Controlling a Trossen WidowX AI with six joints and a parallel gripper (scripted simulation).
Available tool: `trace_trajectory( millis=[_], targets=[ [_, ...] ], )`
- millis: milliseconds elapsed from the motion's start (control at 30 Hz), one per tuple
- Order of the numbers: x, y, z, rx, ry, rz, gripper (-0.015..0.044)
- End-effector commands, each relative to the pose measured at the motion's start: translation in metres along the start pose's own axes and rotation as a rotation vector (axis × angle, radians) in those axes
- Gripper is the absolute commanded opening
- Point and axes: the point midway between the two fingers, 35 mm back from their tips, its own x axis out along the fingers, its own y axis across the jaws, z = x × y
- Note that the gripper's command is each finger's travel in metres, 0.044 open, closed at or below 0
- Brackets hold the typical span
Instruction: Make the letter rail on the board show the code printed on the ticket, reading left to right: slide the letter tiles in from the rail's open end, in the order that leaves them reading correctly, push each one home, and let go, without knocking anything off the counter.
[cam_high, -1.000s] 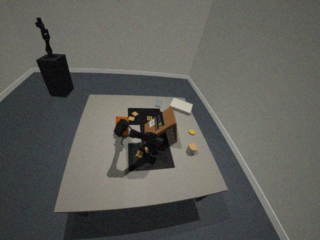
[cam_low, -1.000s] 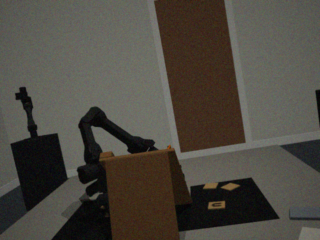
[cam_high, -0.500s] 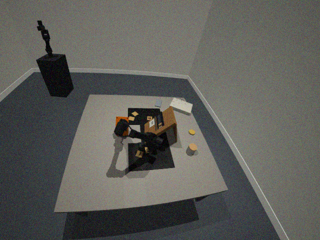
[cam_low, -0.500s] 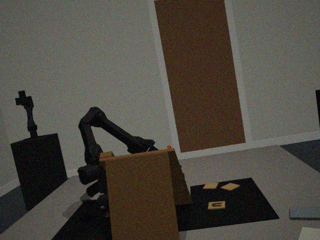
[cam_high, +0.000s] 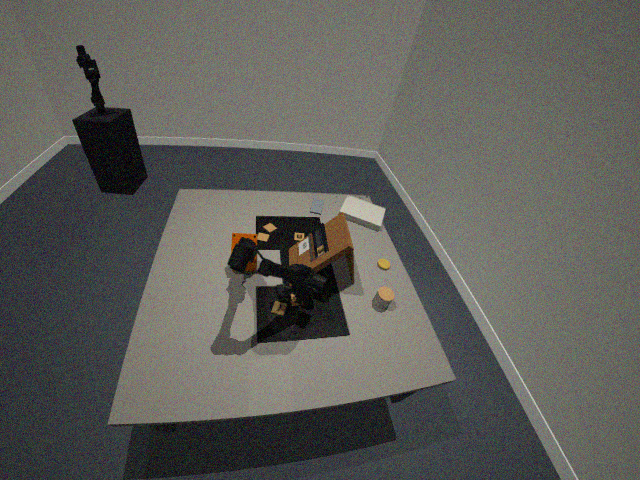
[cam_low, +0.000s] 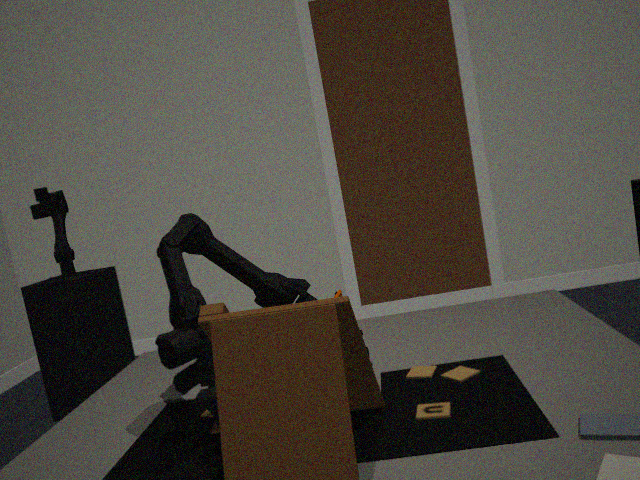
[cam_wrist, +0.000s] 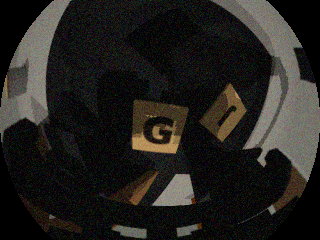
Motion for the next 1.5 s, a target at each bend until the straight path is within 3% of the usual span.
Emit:
trace_trajectory(
  millis=[0,133,1467],
  targets=[
    [-0.003,0.000,0.000,0.002,-0.001,0.003,0.0103],
    [-0.005,0.000,-0.001,0.002,-0.001,0.003,0.0000],
    [-0.026,-0.004,-0.009,0.002,0.001,0.003,0.0000]
  ],
)
